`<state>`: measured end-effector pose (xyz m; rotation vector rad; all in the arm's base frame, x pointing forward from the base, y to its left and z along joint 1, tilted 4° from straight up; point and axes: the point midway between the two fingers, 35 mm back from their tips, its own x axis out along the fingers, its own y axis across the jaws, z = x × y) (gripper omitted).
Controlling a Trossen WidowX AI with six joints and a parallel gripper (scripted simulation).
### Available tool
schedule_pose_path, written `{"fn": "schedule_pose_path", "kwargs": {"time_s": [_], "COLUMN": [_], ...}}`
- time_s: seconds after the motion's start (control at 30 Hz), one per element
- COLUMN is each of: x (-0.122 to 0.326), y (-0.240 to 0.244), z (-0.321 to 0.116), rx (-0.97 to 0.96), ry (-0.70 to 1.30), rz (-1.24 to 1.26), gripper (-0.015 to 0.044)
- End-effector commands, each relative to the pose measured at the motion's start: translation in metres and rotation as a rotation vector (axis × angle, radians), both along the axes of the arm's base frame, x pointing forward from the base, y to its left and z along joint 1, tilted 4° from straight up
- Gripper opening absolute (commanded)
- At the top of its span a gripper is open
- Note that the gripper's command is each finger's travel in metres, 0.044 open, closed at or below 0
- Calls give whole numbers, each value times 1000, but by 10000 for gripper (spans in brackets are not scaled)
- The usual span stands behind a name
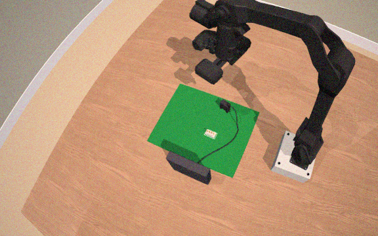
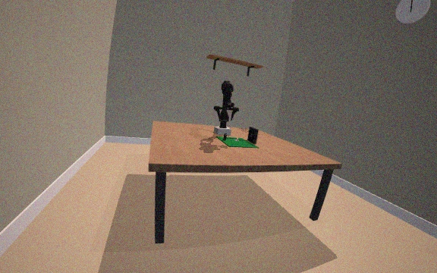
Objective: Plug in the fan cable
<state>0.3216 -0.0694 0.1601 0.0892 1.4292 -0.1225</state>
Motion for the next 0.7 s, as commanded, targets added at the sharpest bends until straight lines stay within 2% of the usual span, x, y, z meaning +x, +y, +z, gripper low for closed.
{"fn": "schedule_pose_path", "kwargs": {"time_s": [0.0,0.23,0.5,0.67], "x": [-11,-10,-6,-7], "y": [22,21,15,14], "z": [-3,-10,-95,-103], "rx": [-39,-40,-40,-40], "ry": [95,95,95,95], "rz": [-37,-37,-37,-37], "gripper": [440,440,440,440]}}
